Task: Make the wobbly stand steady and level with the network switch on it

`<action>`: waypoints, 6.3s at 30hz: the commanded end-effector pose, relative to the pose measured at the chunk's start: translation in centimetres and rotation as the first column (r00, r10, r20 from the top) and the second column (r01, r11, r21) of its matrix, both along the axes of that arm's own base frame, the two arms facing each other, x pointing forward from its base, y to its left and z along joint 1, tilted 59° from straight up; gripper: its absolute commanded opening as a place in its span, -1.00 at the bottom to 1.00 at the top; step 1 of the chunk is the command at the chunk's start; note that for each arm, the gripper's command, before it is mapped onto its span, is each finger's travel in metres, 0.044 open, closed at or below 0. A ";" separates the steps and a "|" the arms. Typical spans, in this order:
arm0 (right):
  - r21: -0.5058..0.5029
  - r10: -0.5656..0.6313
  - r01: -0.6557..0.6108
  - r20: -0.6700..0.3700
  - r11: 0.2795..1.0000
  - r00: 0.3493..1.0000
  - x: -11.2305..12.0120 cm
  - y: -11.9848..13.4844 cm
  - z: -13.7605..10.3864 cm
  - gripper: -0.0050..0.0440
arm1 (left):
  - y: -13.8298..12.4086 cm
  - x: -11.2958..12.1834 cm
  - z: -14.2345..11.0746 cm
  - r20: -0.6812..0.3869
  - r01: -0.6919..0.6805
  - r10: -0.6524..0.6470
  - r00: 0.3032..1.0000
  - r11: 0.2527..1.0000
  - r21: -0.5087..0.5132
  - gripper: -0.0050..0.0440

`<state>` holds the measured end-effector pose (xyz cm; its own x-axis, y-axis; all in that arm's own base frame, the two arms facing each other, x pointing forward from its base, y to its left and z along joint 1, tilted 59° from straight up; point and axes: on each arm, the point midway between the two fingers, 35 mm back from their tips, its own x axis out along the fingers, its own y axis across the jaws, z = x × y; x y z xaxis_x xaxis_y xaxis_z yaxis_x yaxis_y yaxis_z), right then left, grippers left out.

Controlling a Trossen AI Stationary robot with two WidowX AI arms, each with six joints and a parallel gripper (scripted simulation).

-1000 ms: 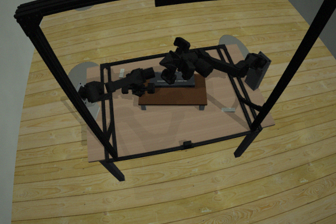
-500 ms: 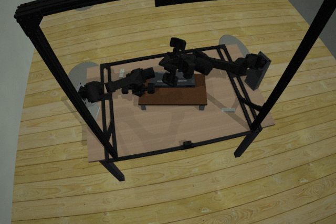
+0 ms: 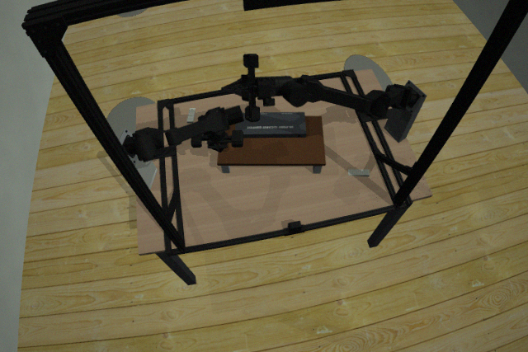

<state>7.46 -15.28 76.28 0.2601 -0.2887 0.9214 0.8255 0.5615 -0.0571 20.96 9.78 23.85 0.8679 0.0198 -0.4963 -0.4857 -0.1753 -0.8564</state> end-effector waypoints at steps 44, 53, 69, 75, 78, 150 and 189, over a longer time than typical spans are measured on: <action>0.935 0.549 -0.299 0.354 -0.192 0.757 12.8 -15.3 -34.7 -0.80 | 0.0 0.0 0.0 0.000 0.000 0.000 1.000 1.000 0.000 -0.80; 0.812 0.442 -0.277 0.527 -0.513 0.726 13.3 -13.3 -41.3 -0.80 | 0.0 0.0 0.0 0.000 0.000 0.000 1.000 1.000 0.000 -0.80; 0.240 -0.009 -0.248 0.701 -0.939 0.713 13.0 -6.1 -51.9 -0.80 | 0.0 0.0 0.0 0.000 0.000 0.000 1.000 1.000 0.000 -0.80; 0.278 0.017 -0.247 0.696 -0.928 0.718 13.2 -6.7 -51.5 -0.80 | 0.0 0.0 0.0 0.000 0.000 0.000 1.000 1.000 0.000 -0.80; 0.239 -0.011 -0.248 0.698 -0.939 0.716 13.1 -6.2 -51.9 -0.80 | 0.0 0.0 0.0 0.000 0.000 0.000 1.000 1.000 0.000 -0.80; 0.174 -0.059 -0.249 0.699 -0.953 0.713 12.9 -5.3 -52.6 -0.80 | 0.0 0.0 0.0 0.000 0.000 0.000 1.000 1.000 0.000 -0.80; 0.174 -0.059 -0.249 0.699 -0.953 0.713 12.9 -5.3 -52.6 -0.80 | 0.0 0.0 0.0 0.000 0.000 0.000 1.000 1.000 0.000 -0.80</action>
<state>20.35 -20.68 23.67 0.8604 -0.0167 -0.5093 0.4137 -0.5608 0.7172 20.96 9.78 23.85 0.8679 0.0198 -0.4963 -0.4857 -0.1753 -0.8564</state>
